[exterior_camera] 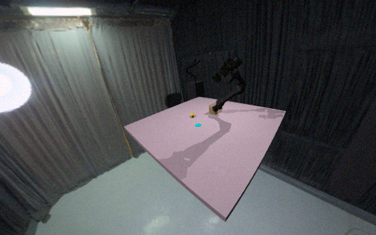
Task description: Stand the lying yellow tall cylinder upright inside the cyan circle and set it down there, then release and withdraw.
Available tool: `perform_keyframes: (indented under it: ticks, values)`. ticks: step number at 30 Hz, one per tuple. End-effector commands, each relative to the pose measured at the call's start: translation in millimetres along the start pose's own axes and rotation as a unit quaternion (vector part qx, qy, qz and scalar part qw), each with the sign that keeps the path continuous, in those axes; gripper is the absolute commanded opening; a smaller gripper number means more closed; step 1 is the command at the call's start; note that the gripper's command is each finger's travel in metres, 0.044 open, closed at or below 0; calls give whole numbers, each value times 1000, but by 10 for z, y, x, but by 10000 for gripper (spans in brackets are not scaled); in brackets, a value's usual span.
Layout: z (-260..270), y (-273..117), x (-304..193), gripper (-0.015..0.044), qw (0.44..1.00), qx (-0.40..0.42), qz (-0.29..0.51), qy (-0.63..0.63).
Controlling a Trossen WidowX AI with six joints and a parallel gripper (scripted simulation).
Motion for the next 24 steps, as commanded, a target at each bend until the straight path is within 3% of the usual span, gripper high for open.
perform_keyframes:
  ticks: [1,24]
  values:
    - [233,121,-171,309,999,39,15,17]
    - [1764,373,-1011,309,947,278,77,139]
Point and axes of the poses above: the point midway between the two fingers, 35 mm back from their tips, its own y axis out along the fingers, its own z axis across the jaws, x = y × z, the point moved 7 cm from there along -y, back along the fingers, and after that the axes turned 3 degrees about y, right-handed, at the moved point
